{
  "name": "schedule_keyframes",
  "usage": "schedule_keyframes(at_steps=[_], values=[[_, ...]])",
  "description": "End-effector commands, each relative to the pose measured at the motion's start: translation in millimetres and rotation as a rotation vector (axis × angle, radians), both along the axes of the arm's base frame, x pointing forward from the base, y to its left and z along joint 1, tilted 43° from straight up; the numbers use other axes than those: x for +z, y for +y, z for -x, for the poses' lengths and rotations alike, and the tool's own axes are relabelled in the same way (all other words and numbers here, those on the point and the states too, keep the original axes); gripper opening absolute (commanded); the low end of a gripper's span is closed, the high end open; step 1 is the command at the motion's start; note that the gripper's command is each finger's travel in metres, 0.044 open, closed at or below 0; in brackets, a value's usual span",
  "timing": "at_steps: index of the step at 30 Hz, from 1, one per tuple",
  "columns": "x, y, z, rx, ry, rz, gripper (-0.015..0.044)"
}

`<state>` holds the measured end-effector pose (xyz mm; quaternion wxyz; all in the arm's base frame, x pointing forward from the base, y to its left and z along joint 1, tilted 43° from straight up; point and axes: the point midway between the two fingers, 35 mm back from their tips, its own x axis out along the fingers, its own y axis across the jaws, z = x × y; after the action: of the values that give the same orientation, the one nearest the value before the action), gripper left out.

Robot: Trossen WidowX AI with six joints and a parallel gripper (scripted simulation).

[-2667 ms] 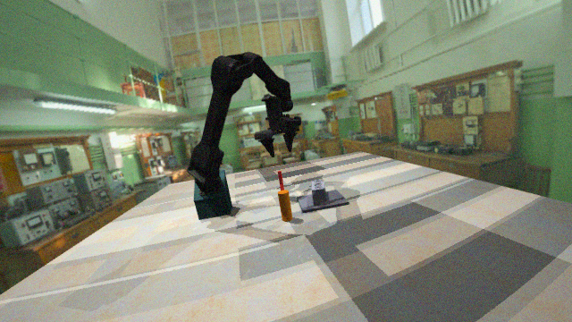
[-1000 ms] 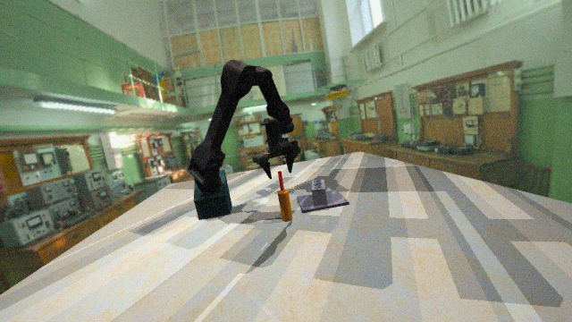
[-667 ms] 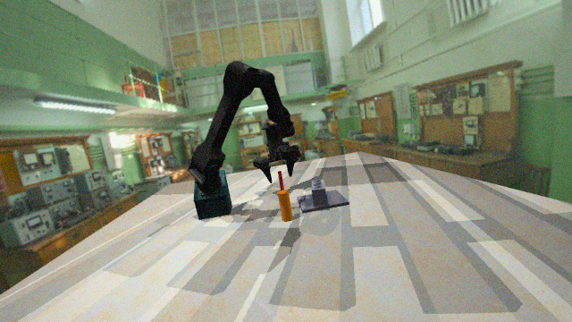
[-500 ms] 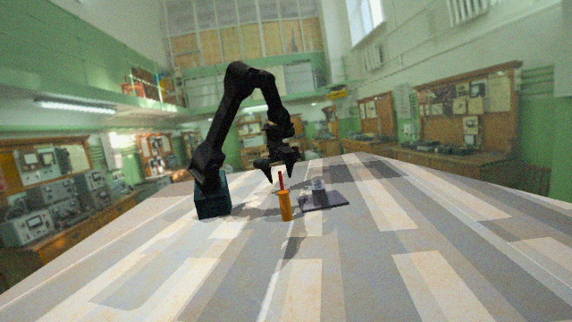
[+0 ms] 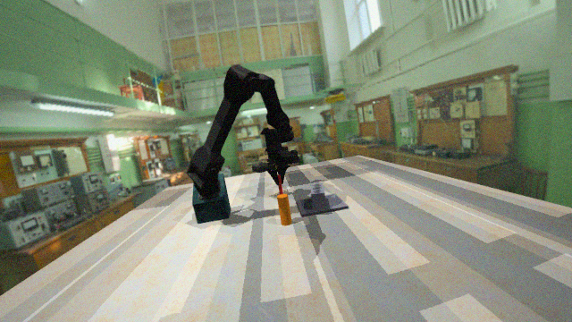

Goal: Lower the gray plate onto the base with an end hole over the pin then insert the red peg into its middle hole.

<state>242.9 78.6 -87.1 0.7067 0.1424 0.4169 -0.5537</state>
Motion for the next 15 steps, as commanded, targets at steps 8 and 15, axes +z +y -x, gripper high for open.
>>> schedule_keyframes(at_steps=[8,15], values=[[0.4,-0.4,-0.3,0.004,0.000,0.004,0.0000],[10.8,11.1,-1.8,0.005,0.000,0.002,0.0000]])
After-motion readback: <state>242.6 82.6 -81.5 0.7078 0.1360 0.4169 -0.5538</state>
